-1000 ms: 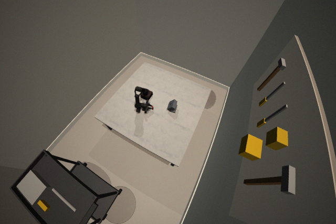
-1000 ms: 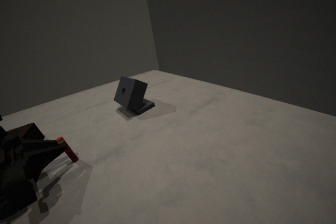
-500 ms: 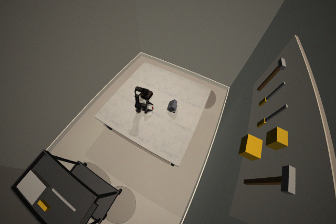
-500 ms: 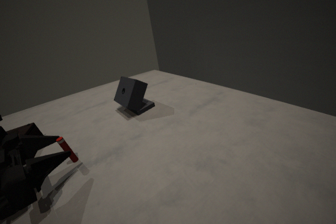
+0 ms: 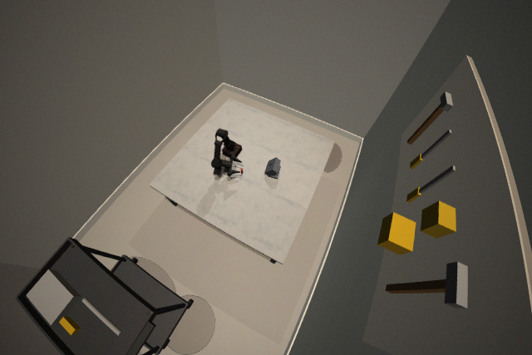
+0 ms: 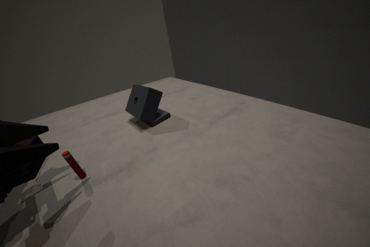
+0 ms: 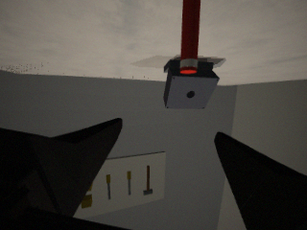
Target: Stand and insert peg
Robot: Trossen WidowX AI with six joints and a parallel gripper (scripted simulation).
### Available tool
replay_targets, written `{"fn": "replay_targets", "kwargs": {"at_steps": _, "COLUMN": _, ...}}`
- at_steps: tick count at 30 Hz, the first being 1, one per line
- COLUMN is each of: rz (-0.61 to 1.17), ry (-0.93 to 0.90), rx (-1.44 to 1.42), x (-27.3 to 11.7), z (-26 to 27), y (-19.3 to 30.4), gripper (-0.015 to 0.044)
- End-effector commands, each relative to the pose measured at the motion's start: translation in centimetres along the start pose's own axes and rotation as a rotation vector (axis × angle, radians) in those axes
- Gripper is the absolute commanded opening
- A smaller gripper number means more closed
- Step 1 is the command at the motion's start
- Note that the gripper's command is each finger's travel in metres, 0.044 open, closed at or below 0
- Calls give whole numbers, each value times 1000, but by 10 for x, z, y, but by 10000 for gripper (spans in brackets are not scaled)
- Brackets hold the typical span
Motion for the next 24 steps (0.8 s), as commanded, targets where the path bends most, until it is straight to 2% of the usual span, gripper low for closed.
{"fn": "replay_targets", "kwargs": {"at_steps": 1, "rz": -10, "ry": -10, "rx": 24, "x": -17, "z": -9, "y": 66, "gripper": 440}}
{"fn": "replay_targets", "kwargs": {"at_steps": 4, "rz": -12, "ry": -13, "rx": 35, "x": -21, "z": -16, "y": 88, "gripper": 440}}
{"fn": "replay_targets", "kwargs": {"at_steps": 13, "rz": -26, "ry": 4, "rx": 37, "x": -19, "z": -17, "y": 87, "gripper": 440}}
{"fn": "replay_targets", "kwargs": {"at_steps": 24, "rz": -303, "ry": 236, "rx": 59, "x": 6, "z": -33, "y": 72, "gripper": 440}}
Point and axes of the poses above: the point midway between the two fingers, 35 mm back from their tips, its own x axis out along the fingers, its own z axis across the jaws, y = z × x, the point moved 4 cm from there along -x, back along the fingers, and after that the axes turned 3 degrees about -x, right-handed, at the moved point
